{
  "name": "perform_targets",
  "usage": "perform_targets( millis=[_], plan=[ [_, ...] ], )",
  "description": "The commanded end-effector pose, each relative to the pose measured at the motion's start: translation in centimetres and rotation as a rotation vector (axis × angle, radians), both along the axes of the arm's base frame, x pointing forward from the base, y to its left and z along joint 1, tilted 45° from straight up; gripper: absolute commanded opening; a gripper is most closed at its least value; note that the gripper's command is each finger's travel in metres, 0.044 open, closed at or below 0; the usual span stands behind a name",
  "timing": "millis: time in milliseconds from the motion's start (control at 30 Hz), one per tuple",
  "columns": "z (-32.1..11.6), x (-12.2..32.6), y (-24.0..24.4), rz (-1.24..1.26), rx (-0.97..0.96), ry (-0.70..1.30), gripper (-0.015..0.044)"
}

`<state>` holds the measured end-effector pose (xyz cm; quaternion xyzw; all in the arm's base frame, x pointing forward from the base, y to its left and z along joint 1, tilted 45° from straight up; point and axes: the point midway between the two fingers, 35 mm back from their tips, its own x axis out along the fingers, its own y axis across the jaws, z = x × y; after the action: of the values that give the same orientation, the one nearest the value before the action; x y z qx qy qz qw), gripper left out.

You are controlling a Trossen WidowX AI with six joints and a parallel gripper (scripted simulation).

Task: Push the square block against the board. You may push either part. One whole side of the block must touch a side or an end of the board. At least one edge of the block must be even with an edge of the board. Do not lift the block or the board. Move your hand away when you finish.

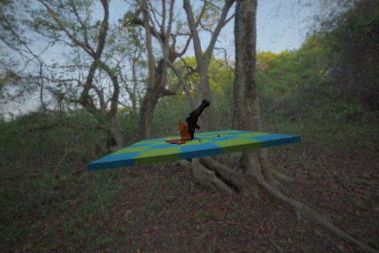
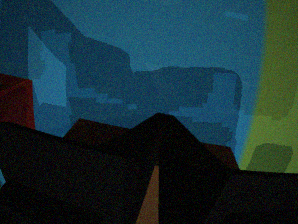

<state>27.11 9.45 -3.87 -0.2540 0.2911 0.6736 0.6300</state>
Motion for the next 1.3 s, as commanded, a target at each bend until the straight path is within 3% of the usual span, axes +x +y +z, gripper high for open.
perform_targets(
  millis=[0,1033,1267],
  plan=[
    [0.0,0.0,0.2,0.004,-0.009,0.005,0.0],
    [3.2,0.1,3.6,0.005,-0.001,0.006,0.0],
    [6.8,0.5,-0.6,0.005,-0.003,0.006,0.0]
  ],
)
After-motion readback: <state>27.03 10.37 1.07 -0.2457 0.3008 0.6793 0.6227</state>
